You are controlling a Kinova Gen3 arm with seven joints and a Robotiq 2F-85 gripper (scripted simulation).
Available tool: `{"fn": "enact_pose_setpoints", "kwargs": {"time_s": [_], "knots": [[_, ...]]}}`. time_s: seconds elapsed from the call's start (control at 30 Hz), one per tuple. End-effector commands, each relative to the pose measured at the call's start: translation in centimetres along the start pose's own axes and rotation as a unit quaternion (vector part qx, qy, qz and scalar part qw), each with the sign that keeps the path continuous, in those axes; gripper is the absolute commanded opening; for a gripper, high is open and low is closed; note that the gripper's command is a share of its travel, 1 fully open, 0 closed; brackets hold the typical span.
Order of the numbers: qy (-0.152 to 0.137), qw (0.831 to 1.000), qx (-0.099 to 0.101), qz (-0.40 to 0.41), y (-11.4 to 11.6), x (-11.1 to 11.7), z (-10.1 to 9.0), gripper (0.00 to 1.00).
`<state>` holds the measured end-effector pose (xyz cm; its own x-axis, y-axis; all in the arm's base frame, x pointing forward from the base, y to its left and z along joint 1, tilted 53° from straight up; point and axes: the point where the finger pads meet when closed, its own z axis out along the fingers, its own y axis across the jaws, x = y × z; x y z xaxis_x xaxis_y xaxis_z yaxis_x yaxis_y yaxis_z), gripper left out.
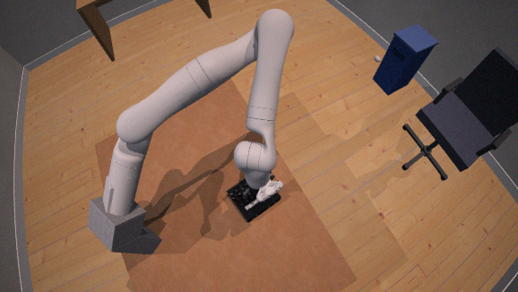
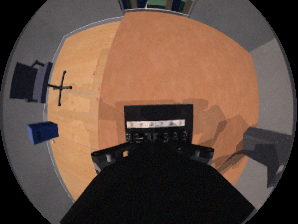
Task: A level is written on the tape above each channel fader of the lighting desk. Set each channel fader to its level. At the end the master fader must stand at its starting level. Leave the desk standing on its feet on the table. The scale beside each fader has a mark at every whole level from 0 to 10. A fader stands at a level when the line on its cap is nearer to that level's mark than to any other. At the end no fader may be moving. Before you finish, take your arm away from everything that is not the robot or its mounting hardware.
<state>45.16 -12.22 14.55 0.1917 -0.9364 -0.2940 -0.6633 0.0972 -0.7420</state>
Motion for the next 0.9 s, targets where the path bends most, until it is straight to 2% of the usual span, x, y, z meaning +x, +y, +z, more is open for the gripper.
{"fn": "enact_pose_setpoints", "kwargs": {"time_s": [0.0, 0.87], "knots": [[0.0, 1.0, 0.0, 0.0, 0.0, 0.0, 0.2, 0.0], [0.0, 1.0, 0.0, 0.0, 0.1, 0.0, 1.7, 0.0]]}}
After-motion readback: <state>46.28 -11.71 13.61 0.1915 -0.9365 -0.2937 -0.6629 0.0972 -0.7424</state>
